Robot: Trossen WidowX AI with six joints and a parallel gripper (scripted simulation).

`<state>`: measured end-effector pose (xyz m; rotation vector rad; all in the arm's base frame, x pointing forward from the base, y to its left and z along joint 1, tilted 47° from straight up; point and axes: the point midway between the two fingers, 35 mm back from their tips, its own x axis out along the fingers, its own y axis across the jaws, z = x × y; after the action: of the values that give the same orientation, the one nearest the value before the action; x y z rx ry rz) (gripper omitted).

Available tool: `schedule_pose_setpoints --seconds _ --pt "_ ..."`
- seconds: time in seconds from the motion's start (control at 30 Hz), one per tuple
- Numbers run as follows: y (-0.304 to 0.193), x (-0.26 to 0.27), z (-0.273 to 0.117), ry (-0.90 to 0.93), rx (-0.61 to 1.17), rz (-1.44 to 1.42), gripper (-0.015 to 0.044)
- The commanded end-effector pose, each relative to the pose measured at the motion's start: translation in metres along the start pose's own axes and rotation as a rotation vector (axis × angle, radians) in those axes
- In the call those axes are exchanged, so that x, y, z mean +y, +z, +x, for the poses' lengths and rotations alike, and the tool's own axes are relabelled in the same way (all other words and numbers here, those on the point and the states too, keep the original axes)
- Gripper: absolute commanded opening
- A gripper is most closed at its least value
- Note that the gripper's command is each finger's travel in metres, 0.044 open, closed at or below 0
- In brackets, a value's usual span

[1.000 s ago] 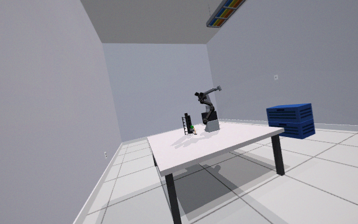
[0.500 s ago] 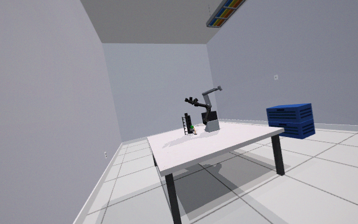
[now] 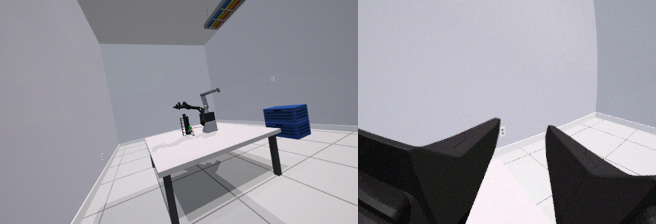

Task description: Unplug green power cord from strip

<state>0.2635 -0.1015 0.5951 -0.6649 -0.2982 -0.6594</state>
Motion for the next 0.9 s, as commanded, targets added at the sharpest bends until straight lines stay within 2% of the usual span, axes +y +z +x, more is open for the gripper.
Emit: schedule_pose_setpoints --seconds 0.0,0.3,0.5,0.77,0.87 --pt "-0.031 0.054 0.011 0.139 0.103 -0.042 0.016" --pt "-0.103 0.194 -0.003 0.514 0.34 -0.191 0.016" --pt "-0.15 0.272 -0.043 0.758 0.484 -0.351 0.016" --pt "-0.205 0.342 -0.122 1.076 0.63 -0.639 0.016" --pt "-0.201 0.355 -0.123 1.083 0.597 -0.667 0.016"
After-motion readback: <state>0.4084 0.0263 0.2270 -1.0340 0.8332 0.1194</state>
